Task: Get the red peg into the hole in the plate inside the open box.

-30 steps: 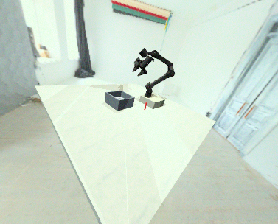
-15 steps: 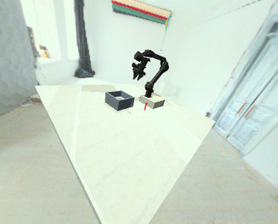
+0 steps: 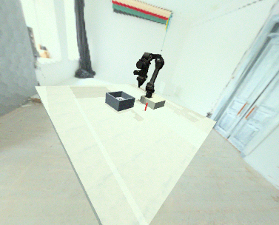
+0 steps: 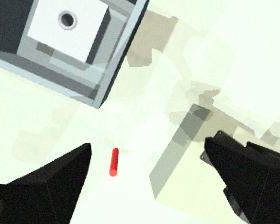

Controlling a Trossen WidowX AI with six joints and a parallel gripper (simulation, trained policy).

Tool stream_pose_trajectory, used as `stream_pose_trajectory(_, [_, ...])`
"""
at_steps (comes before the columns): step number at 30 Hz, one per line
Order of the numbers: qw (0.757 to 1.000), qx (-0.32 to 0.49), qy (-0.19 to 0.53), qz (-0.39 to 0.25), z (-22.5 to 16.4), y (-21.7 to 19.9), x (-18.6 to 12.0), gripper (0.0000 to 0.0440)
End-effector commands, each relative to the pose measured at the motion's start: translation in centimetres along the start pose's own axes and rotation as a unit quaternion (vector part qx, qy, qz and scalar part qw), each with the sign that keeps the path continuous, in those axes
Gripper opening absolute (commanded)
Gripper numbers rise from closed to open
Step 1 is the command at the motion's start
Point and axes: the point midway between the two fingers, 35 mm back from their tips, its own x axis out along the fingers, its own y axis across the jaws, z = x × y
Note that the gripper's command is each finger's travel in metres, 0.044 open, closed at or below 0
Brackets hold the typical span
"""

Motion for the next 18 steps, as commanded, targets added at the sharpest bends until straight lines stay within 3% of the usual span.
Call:
stream_pose_trajectory(1, [0.999,-0.024,0.016,-0.029,-2.1,0.8,0.8,0.044])
stream_pose_trajectory(18, [0.989,-0.099,0.033,-0.109,-8.9,2.7,5.3,0.044])
